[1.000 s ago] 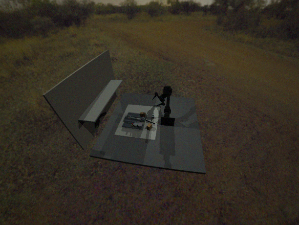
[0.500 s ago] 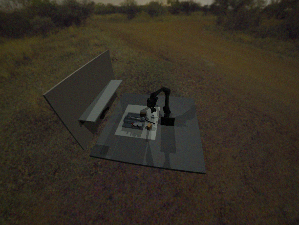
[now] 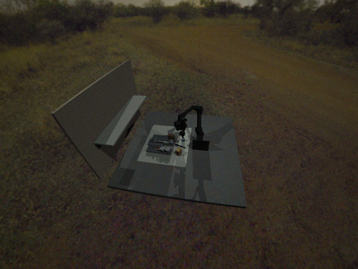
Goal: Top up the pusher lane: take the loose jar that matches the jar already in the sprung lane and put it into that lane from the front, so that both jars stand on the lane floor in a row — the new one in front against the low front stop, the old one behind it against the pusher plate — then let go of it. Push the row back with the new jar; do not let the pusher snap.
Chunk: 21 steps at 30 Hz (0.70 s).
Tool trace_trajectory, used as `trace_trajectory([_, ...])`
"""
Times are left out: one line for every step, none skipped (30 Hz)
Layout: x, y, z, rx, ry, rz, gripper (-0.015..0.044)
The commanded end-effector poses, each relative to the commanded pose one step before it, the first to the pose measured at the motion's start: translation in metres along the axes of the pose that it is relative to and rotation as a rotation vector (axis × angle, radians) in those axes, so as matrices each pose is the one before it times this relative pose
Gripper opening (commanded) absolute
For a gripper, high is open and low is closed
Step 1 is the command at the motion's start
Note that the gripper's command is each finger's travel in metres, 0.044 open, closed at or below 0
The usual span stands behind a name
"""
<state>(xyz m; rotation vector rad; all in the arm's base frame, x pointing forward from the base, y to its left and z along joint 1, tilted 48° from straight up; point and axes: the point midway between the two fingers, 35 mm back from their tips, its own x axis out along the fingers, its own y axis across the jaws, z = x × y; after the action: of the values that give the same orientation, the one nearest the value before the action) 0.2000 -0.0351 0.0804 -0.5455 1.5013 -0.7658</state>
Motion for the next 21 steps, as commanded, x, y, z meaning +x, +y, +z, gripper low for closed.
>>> trace_trajectory([0.01798, -0.00112, -0.00168, 0.0098, 0.01170, -0.00028, 0.0440])
trace_trajectory([0.00921, -0.00040, -0.00014, 0.0003, -0.00011, -0.00084, 0.0440])
trace_trajectory([0.00547, -0.00033, -0.00027, 0.0002, 0.00005, -0.00095, 0.0440])
trace_trajectory([0.00182, -0.00013, -0.00012, 0.0001, 0.00004, -0.00039, 0.0440])
trace_trajectory([0.00000, 0.00000, 0.00000, 0.0000, 0.00000, 0.00000, 0.0440])
trace_trajectory([0.00000, 0.00000, 0.00000, 0.0000, 0.00000, 0.00000, 0.0440])
trace_trajectory([0.00000, 0.00000, 0.00000, 0.0000, 0.00000, 0.00000, 0.0440])
trace_trajectory([0.00001, -0.00124, 0.00027, 0.0000, 0.00004, -0.00004, 0.0440])
trace_trajectory([0.00122, 0.00001, 0.00004, 0.0000, -0.00004, 0.00005, 0.0440])
trace_trajectory([0.00364, 0.00001, 0.00007, 0.0000, -0.00009, 0.00003, 0.0440])
trace_trajectory([0.00542, -0.00007, -0.00001, 0.0001, -0.00008, -0.00025, 0.0440])
trace_trajectory([0.00359, -0.00009, -0.00008, 0.0001, -0.00001, -0.00037, 0.0440])
trace_trajectory([0.00119, -0.00004, -0.00004, 0.0000, 0.00000, -0.00016, 0.0440])
trace_trajectory([0.00000, 0.00000, 0.00000, 0.0000, 0.00000, 0.00000, 0.0440])
trace_trajectory([0.00000, 0.00000, 0.00000, 0.0000, 0.00000, 0.00000, 0.0440])
trace_trajectory([0.00026, 0.00001, 0.00002, 0.0000, -0.00001, 0.00004, 0.0440])
trace_trajectory([0.00077, 0.00003, 0.00005, 0.0000, -0.00003, 0.00011, 0.0440])
trace_trajectory([0.00128, 0.00005, 0.00008, 0.0000, -0.00005, 0.00017, 0.0440])
trace_trajectory([0.00159, 0.00005, 0.00009, 0.0000, -0.00006, 0.00018, 0.0440])
trace_trajectory([0.00159, 0.00004, 0.00007, 0.0000, -0.00006, 0.00015, 0.0440])
trace_trajectory([0.00159, 0.00003, 0.00006, 0.0000, -0.00005, 0.00012, 0.0440])
